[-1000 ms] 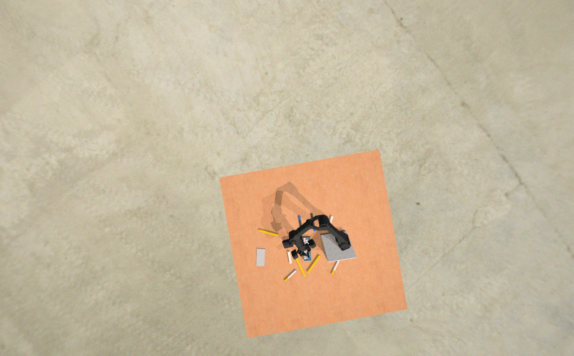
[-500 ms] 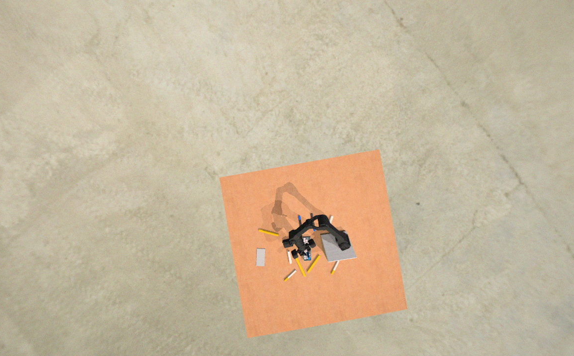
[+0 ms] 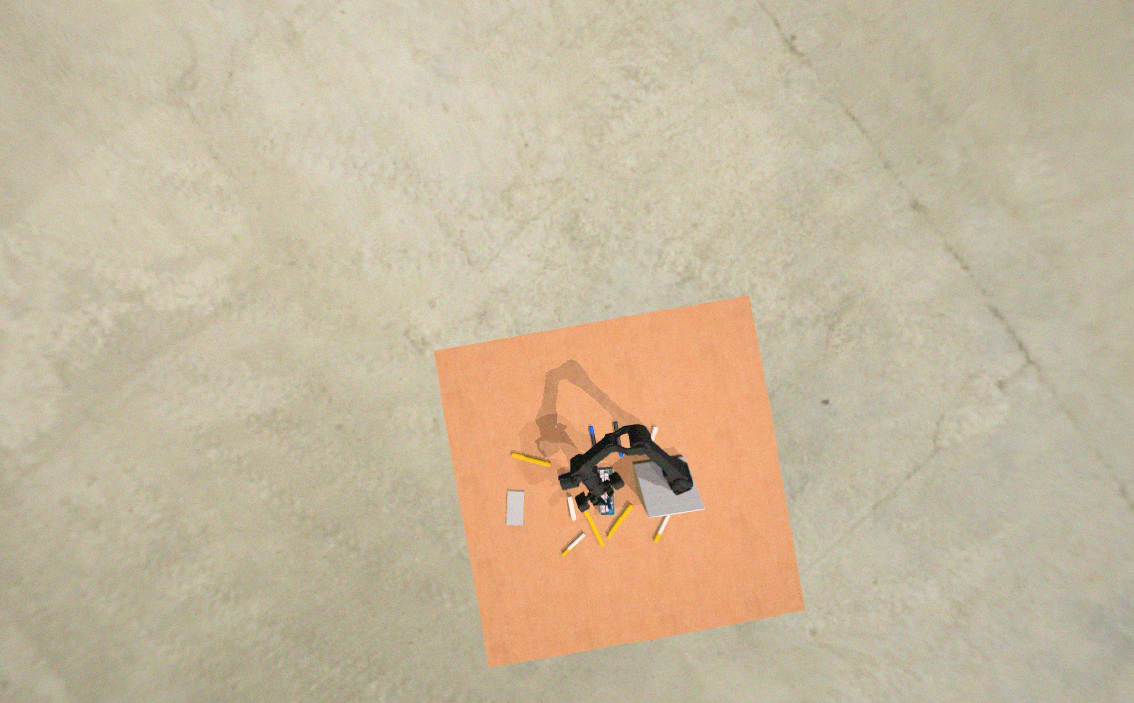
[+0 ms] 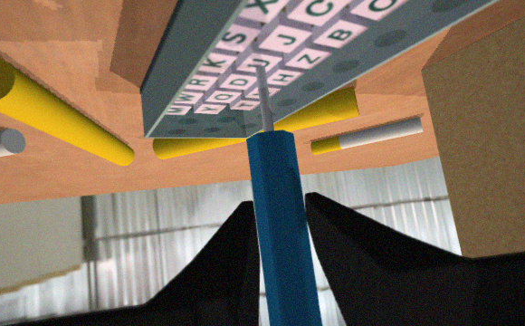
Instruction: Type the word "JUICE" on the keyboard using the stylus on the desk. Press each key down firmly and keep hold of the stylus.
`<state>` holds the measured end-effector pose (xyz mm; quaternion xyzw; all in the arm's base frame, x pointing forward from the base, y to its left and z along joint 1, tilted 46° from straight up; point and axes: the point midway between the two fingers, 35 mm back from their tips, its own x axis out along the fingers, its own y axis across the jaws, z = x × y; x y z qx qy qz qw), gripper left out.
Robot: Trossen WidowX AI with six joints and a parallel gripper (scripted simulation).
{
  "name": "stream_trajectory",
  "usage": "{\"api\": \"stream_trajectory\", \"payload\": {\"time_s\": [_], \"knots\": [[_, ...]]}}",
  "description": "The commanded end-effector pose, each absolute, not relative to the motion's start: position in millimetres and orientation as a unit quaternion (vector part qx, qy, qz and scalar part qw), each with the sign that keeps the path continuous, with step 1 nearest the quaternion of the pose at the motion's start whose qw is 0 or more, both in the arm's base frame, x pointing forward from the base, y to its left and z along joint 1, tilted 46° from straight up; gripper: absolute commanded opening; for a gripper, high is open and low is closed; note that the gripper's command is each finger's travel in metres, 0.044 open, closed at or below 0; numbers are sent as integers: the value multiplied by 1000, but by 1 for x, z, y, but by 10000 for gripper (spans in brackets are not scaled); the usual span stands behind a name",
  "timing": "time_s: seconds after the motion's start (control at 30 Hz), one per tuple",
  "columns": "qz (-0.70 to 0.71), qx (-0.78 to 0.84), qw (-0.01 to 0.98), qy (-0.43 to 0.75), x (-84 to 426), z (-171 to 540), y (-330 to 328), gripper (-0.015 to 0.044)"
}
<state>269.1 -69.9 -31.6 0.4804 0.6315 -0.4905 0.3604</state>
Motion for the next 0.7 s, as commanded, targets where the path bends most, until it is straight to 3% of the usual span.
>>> {"api": "stream_trajectory", "payload": {"time_s": [0.0, 0.47, 0.57, 0.67], "knots": [[-490, 480, 362, 631, 273, -20, -58, 81], [-491, 477, 364, 632, 274, -10, -48, 84], [-491, 477, 364, 632, 274, -10, -48, 64], [-491, 478, 364, 631, 271, -6, -52, 0]]}}
